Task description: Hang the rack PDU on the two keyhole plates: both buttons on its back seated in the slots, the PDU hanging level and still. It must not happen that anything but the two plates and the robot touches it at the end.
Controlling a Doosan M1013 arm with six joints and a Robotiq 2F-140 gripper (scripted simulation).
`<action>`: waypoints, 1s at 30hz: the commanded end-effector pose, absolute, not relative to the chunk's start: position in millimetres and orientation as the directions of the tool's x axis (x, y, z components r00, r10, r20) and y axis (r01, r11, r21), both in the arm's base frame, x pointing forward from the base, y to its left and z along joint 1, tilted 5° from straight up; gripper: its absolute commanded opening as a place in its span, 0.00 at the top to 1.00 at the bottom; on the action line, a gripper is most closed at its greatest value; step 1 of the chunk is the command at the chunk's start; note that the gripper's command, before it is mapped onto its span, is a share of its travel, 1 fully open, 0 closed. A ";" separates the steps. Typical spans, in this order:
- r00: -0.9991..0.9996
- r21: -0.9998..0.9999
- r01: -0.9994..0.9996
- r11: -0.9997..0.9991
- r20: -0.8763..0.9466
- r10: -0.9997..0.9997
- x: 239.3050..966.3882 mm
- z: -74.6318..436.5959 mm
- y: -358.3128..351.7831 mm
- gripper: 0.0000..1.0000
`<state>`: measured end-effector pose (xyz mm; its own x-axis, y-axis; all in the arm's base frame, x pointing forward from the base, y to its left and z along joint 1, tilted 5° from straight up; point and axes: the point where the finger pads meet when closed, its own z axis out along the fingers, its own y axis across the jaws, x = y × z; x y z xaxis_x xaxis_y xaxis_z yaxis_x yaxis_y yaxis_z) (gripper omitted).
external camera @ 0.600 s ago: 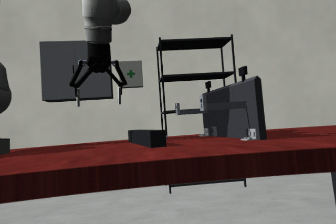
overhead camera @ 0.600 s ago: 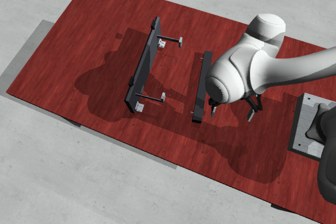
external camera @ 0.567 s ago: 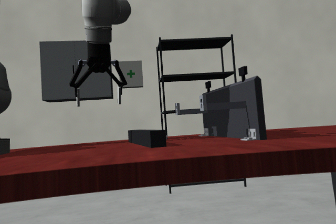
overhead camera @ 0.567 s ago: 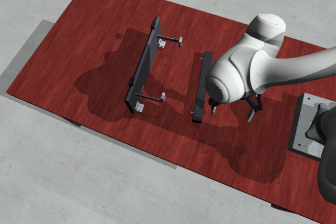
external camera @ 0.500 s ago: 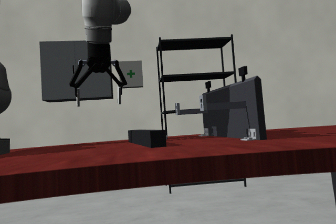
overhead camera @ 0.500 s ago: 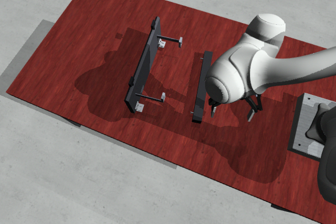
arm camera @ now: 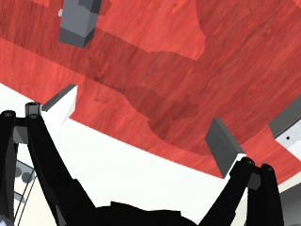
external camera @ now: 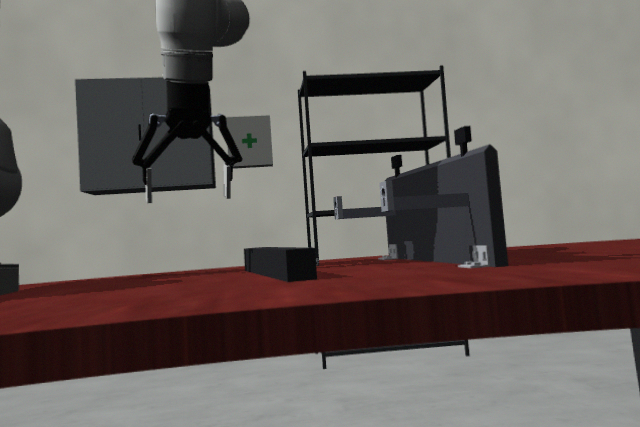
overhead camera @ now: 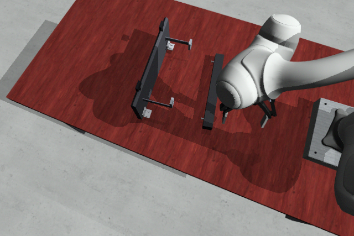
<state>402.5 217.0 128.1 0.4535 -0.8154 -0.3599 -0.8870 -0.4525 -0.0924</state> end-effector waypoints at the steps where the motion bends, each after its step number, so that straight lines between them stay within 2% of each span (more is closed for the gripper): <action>1: 0.454 -0.091 -0.887 -0.452 -0.340 -0.823 416.7 137.9 209.9 0.00; 4: 0.429 -0.077 -0.903 -0.422 -0.179 -0.886 463.7 175.1 177.4 0.00; 7: 0.429 -0.077 -0.903 -0.422 -0.179 -0.886 494.8 200.6 158.1 0.00; 8: 0.405 -0.074 -0.914 -0.399 -0.113 -0.907 505.0 211.8 147.9 0.00; 14: 0.367 -0.075 -0.928 -0.364 -0.035 -0.930 562.4 272.3 98.4 0.00; 21: 0.367 -0.075 -0.928 -0.364 -0.035 -0.930 571.5 281.8 90.7 0.00; 22: 0.367 -0.075 -0.928 -0.364 -0.035 -0.930 571.5 281.8 90.7 0.45; 30: 0.367 -0.075 -0.928 -0.364 -0.035 -0.930 571.5 281.8 90.7 0.45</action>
<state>571.6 90.7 281.7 0.3671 -0.9295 -0.0349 -0.9284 -0.3638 -0.0753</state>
